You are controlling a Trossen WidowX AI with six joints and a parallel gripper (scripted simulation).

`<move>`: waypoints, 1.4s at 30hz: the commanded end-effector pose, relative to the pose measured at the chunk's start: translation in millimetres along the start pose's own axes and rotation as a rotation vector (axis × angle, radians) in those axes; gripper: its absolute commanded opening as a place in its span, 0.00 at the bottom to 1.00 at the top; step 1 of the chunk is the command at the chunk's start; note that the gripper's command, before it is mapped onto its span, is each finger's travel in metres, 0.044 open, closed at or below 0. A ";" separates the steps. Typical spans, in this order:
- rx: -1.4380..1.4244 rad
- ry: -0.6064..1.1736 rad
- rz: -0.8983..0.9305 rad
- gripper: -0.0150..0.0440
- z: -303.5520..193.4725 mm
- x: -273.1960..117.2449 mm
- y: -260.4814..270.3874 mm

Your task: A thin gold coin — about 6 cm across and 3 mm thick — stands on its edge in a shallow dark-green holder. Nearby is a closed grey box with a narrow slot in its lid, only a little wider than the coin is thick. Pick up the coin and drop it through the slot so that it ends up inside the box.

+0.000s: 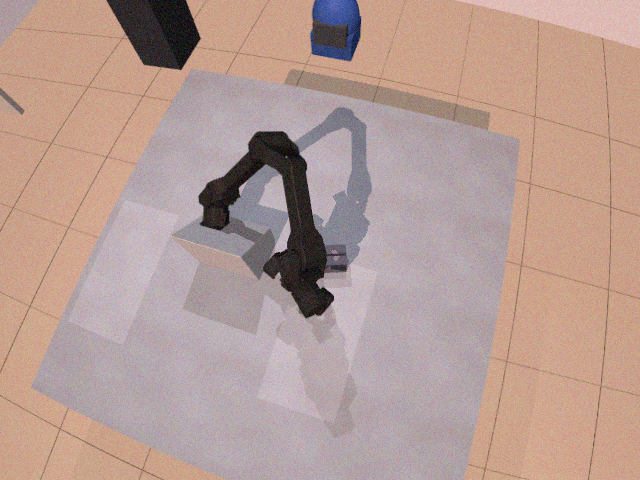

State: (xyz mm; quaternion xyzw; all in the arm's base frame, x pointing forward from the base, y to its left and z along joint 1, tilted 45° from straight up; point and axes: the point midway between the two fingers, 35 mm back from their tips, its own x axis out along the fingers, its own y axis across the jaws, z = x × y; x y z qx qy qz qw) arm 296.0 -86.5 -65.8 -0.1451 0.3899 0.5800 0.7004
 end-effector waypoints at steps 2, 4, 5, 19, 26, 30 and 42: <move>0.186 0.002 -0.001 0.25 1.1 -0.7 -1.5; 0.254 0.002 -0.001 0.25 1.5 -0.8 -1.8; 0.288 0.002 -0.001 0.25 1.7 -0.8 -2.0; 0.764 0.002 -0.001 0.25 4.3 -1.0 -4.2; 0.849 0.002 -0.001 0.25 4.7 -1.1 -4.5; 0.849 0.002 -0.002 0.25 6.4 -1.2 -4.6; 0.851 0.004 -0.005 0.25 36.3 -2.4 -4.1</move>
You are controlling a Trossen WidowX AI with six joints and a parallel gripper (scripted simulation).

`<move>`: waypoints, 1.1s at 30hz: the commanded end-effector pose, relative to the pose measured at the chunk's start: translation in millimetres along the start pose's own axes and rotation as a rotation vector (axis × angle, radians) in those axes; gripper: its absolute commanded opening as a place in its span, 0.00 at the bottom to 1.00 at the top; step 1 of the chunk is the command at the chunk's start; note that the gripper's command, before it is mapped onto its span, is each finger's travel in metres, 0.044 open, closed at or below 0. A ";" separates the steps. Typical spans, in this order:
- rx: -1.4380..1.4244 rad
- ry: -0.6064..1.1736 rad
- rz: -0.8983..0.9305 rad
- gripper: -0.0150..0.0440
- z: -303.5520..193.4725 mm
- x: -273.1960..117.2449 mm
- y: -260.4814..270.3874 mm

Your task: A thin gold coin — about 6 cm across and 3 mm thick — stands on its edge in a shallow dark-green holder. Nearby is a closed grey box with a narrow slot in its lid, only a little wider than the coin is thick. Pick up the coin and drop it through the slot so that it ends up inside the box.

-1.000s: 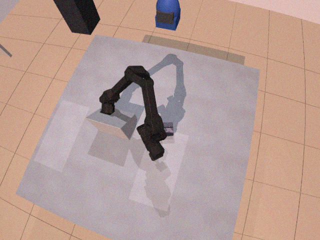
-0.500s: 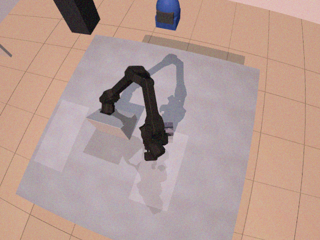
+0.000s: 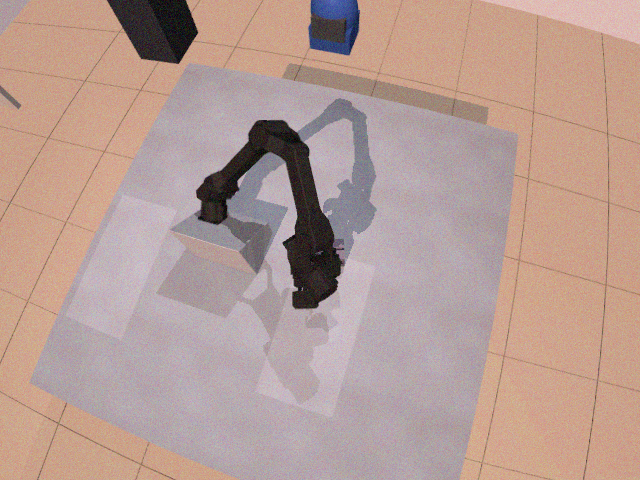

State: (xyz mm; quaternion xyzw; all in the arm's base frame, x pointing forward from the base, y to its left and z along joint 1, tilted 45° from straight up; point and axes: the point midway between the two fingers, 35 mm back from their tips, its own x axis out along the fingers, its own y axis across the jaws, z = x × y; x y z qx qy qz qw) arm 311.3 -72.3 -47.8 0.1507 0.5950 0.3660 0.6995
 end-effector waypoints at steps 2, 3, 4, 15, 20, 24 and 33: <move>0.007 -0.001 0.004 0.25 8.3 -0.1 12.1; 0.007 -0.001 0.004 0.25 9.8 -0.1 14.1; 0.007 -0.001 0.004 0.25 11.3 -0.2 16.2; 0.008 -0.002 0.004 0.25 27.1 -0.5 39.6; 0.007 -0.002 0.005 0.25 33.7 -0.4 50.7; 0.007 -0.003 0.007 0.25 38.6 -0.2 59.8; 0.006 -0.004 0.012 0.25 48.7 0.3 80.9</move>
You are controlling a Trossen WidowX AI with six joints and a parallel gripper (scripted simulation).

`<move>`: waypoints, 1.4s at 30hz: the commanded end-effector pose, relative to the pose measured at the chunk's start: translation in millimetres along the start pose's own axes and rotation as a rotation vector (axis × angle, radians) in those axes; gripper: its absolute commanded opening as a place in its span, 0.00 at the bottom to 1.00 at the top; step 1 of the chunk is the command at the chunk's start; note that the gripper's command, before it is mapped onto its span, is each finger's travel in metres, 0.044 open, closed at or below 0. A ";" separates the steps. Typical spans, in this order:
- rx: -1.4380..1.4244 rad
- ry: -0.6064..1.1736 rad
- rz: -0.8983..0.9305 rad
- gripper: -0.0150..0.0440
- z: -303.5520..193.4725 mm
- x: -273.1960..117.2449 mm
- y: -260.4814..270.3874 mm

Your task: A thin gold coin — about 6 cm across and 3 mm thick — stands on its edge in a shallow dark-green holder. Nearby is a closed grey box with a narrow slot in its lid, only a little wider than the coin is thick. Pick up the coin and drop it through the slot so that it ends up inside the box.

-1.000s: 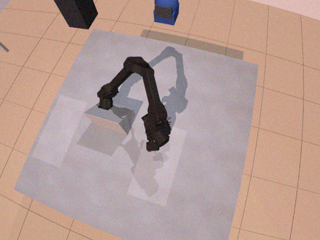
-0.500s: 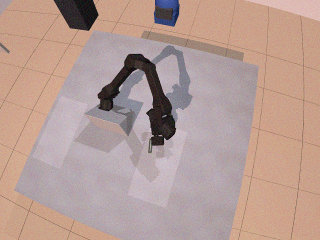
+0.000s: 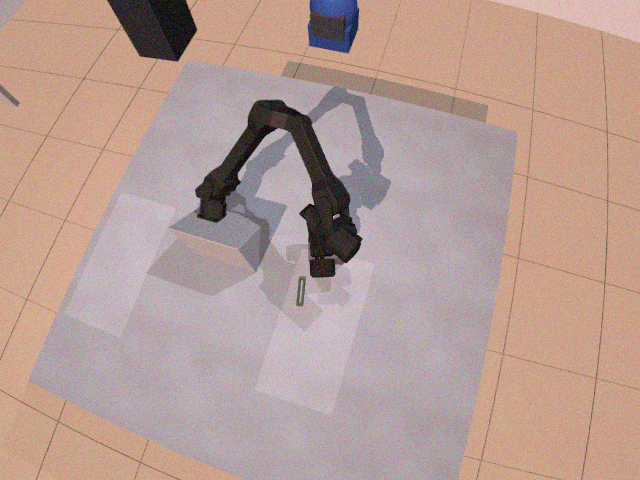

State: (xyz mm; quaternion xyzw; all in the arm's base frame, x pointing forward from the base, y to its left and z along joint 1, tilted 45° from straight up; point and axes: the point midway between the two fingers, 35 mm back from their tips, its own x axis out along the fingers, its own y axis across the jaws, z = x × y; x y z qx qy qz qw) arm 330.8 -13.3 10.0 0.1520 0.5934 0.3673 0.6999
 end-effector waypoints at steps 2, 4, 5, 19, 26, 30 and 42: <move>0.007 0.000 0.009 0.25 4.9 1.1 14.4; 0.007 -0.001 0.011 0.25 6.7 1.3 18.8; 0.007 -0.001 0.011 0.25 7.2 1.3 20.0; -0.002 -0.001 0.004 0.25 6.1 0.6 14.0; 0.005 -0.001 0.004 0.25 6.7 1.3 18.6; 0.013 0.000 0.004 0.25 6.9 1.9 21.7; 0.005 0.001 0.002 0.25 7.4 1.5 20.1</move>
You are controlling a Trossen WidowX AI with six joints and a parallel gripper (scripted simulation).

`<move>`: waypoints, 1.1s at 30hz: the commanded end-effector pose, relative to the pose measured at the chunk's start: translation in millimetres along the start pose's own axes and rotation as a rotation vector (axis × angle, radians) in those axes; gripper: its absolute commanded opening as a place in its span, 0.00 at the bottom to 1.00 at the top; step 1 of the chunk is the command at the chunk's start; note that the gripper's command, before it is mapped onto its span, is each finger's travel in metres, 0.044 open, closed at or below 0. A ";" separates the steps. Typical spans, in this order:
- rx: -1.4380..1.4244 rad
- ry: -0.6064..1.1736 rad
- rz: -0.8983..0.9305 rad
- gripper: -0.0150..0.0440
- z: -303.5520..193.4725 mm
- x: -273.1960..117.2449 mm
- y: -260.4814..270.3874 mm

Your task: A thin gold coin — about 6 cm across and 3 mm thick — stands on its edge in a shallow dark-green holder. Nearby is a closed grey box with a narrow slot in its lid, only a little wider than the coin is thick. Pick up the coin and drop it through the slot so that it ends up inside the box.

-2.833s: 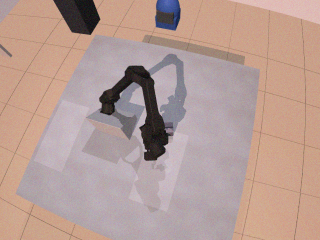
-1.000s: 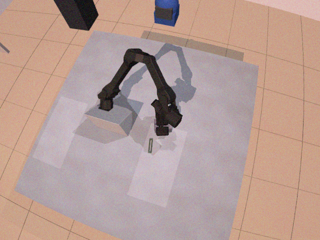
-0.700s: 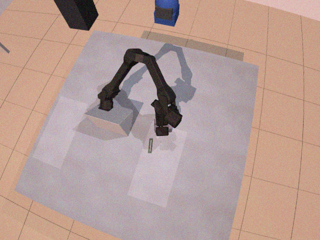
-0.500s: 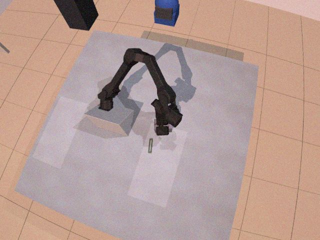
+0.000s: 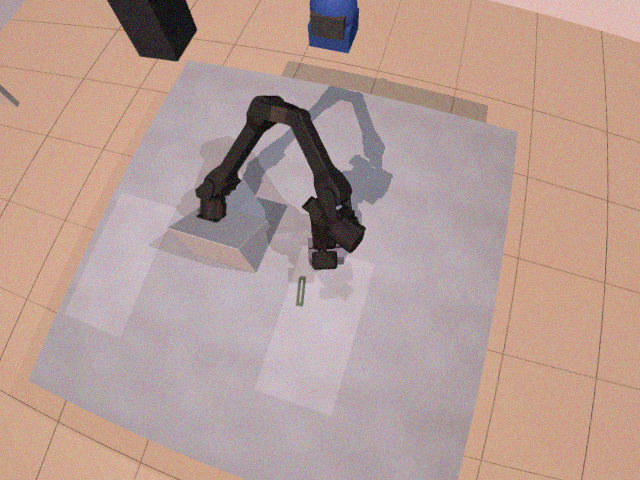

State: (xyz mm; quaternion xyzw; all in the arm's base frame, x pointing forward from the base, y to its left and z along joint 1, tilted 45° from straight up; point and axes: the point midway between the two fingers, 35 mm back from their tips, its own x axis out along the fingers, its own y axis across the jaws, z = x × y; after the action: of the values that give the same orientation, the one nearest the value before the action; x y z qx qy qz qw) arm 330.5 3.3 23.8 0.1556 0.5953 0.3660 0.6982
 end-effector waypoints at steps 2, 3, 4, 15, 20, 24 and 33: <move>-0.003 -0.001 -0.001 0.25 0.6 0.9 -0.2; -0.004 -0.001 -0.001 0.25 0.6 1.8 -0.1; -0.004 -0.001 -0.001 0.25 0.8 2.5 0.0; 0.008 -0.001 0.000 0.25 -1.2 7.3 1.4; 0.005 -0.001 0.000 0.25 -0.7 9.3 1.1; 0.003 -0.001 0.000 0.25 0.4 11.1 0.9; 0.002 -0.001 0.000 0.25 0.9 15.7 1.1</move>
State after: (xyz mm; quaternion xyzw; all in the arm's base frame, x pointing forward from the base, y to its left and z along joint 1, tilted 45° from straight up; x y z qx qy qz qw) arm 331.7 13.3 14.8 0.1531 0.5954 0.3657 0.6988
